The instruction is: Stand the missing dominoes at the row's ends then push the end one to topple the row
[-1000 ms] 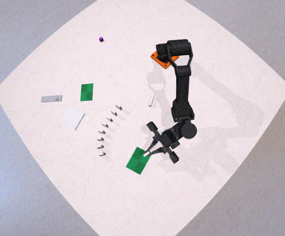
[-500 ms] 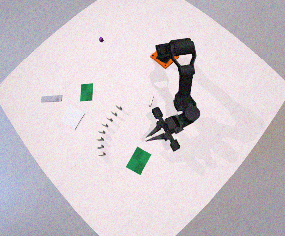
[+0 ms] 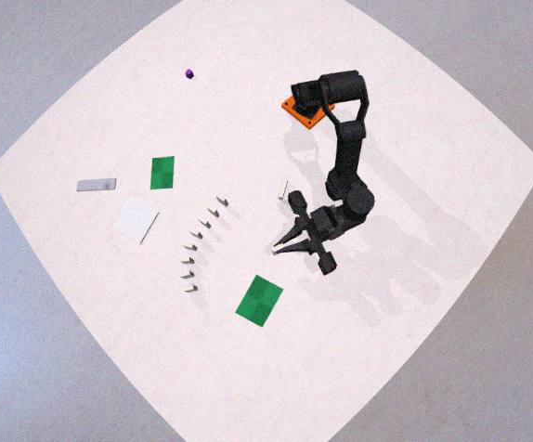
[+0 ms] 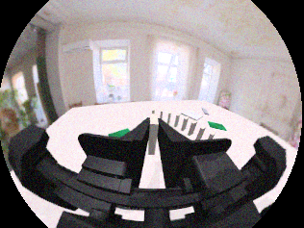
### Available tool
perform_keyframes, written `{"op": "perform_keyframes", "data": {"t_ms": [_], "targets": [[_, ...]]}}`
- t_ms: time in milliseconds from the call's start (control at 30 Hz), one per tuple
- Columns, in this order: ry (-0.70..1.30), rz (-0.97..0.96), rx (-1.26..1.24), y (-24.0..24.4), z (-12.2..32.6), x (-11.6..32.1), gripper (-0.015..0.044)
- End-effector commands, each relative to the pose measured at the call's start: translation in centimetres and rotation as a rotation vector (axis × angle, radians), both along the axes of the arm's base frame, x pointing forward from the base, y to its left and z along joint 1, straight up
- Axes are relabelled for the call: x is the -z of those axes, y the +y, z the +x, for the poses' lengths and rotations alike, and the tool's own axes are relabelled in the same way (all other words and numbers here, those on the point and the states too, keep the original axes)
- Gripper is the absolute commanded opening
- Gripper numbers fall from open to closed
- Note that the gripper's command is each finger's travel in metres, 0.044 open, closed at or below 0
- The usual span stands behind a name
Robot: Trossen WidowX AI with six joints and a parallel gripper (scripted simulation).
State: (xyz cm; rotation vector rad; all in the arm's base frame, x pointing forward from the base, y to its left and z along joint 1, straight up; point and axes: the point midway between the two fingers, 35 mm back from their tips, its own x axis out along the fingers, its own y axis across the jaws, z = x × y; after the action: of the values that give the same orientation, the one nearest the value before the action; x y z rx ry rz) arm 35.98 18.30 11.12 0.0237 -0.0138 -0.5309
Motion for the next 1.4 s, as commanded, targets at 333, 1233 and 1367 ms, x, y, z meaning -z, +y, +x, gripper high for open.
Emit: {"op": "perform_keyframes", "data": {"t_ms": [333, 1233, 1367], "targets": [[-0.002, 0.003, 0.006, 0.0, 0.2, 1.6, 0.0027], [-0.011, 0.021, 0.006, -0.4, 0.6, 7.0, 0.0053], [-0.011, 0.021, 0.006, -0.4, 0.6, 7.0, 0.0158]]}}
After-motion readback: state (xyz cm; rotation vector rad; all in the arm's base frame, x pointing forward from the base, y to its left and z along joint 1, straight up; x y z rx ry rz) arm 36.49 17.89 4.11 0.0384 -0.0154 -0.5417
